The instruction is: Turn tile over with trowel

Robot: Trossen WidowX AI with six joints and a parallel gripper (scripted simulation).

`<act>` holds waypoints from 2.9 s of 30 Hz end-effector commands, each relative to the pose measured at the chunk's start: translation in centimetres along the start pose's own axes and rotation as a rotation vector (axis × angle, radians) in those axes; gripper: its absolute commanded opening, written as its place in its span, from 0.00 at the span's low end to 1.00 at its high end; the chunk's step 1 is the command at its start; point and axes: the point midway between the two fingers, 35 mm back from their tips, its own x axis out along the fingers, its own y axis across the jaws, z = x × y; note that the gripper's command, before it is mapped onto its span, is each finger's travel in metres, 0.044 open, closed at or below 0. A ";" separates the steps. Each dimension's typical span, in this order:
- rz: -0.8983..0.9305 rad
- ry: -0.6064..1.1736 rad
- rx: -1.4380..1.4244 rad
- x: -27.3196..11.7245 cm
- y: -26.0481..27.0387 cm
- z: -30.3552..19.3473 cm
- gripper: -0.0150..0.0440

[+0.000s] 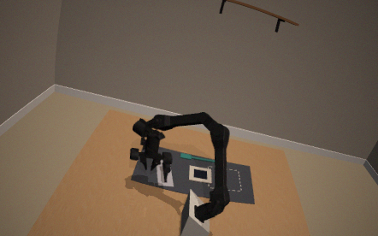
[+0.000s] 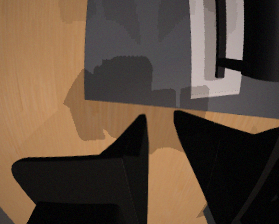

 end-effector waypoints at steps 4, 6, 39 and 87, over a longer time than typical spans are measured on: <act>0.001 0.001 0.001 0.0 0.0 0.0 0.42; 0.000 0.000 0.000 0.0 0.0 0.0 0.42; 0.000 0.000 0.001 0.0 0.0 0.0 0.42; 0.000 -0.002 0.001 -2.9 -9.6 8.3 0.71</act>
